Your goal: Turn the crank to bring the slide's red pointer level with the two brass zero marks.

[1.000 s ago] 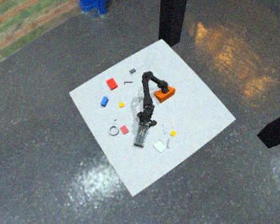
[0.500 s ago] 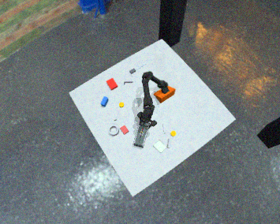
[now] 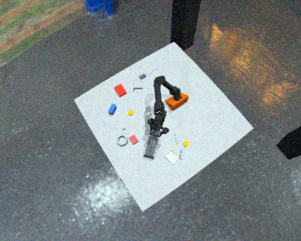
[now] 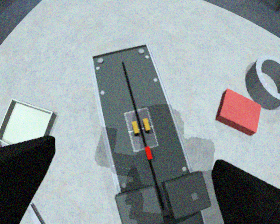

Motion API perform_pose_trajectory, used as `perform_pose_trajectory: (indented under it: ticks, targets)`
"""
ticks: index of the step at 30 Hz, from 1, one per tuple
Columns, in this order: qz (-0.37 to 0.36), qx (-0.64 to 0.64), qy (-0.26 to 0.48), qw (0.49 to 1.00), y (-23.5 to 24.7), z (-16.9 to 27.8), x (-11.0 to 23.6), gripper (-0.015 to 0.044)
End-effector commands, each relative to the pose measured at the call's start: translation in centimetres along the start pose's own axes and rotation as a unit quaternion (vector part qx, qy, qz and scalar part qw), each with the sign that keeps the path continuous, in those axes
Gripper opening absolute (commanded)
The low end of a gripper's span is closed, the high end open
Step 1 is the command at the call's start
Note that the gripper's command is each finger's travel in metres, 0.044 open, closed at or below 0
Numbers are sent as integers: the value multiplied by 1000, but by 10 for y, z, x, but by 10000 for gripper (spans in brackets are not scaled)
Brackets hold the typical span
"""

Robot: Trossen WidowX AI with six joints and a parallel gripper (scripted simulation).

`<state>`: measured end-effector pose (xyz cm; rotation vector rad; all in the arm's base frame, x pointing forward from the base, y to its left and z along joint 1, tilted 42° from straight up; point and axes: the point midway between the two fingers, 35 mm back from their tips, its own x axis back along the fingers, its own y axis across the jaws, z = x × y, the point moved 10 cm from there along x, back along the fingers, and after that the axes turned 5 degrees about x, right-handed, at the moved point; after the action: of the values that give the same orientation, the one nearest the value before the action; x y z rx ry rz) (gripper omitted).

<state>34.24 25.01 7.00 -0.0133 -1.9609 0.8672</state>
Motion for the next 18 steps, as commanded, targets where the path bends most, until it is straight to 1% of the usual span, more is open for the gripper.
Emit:
perform_pose_trajectory:
  ticks: [1,18]
  targets:
    - [-5,11,4,1000,-13,4,6,440]
    - [-61,123,-32,990,-80,55,44,440]
